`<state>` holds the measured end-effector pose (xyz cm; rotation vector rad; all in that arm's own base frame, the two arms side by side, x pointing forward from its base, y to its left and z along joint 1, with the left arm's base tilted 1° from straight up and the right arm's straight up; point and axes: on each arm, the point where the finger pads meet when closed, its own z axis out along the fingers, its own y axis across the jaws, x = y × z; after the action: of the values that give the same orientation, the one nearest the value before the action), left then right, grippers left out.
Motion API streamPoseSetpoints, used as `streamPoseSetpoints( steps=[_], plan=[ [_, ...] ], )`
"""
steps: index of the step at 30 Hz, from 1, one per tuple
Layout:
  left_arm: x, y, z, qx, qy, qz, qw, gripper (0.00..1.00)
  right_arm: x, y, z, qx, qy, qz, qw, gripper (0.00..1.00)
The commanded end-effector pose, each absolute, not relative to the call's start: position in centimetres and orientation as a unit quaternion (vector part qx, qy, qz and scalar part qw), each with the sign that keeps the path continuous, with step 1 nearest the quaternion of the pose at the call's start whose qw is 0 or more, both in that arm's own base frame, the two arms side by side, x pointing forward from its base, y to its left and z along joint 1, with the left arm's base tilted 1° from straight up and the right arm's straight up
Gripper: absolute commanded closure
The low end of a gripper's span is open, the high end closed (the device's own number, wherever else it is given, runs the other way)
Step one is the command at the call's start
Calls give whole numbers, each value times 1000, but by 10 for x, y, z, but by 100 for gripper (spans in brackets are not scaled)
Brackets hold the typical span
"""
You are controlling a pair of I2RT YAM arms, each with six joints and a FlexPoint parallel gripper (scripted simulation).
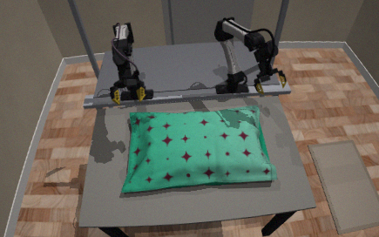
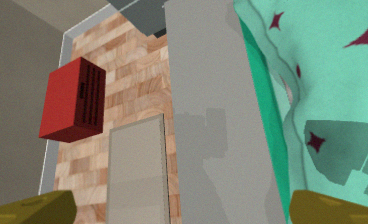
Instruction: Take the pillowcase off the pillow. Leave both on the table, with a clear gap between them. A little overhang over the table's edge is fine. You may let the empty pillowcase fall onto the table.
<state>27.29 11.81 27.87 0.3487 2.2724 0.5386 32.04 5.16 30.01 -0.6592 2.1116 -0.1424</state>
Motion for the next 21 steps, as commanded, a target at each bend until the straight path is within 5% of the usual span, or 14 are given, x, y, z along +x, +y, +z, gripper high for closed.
streamPoseSetpoints(
  steps=[1,21],
  plan=[
    [289,116,294,90,868,223,434,0,335,47,314,-218,839,-59,496,0],
    [362,36,374,1,746,75,662,0,373,11,380,-35,744,-19,667,0]
  ],
)
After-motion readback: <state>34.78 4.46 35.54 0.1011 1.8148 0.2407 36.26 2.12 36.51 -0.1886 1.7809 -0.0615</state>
